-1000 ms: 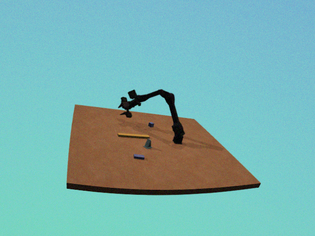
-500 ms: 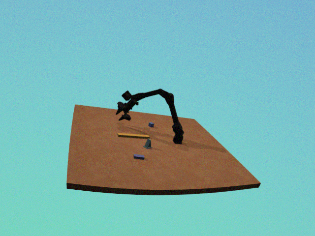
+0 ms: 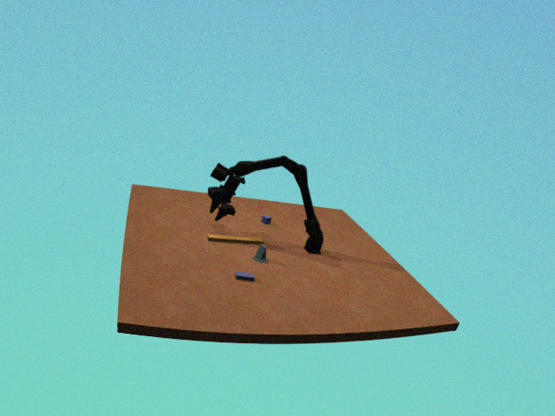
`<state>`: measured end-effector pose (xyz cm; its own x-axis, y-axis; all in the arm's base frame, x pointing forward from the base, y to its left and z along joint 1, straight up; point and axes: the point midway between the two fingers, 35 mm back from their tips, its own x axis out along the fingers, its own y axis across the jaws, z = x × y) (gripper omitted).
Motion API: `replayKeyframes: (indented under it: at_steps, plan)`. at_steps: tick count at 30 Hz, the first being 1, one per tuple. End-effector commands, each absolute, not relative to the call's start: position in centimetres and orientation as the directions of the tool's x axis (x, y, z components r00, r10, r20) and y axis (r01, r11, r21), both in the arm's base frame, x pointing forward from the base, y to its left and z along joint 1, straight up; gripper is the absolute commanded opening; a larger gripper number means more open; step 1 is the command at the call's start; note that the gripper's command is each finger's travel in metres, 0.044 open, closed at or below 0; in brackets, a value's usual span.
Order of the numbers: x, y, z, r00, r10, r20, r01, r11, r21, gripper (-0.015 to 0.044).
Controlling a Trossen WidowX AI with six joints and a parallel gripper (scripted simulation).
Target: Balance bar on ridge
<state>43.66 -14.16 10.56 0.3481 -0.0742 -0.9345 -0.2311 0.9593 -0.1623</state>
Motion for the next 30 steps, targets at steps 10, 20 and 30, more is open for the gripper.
replayKeyframes:
  at_steps: [10, 20, 30]
  plan:
    - [40.1, -5.2, 11.7, 0.118, -0.006, -0.993, -0.112, 0.994, -0.019, 0.0315]
    - [38.4, -2.7, 12.3, 0.036, -0.003, -0.999, -0.068, 0.998, -0.005, 0.0315]
    - [38.6, -2.7, 8.3, 0.036, -0.003, -0.999, -0.068, 0.998, -0.005, 0.0315]
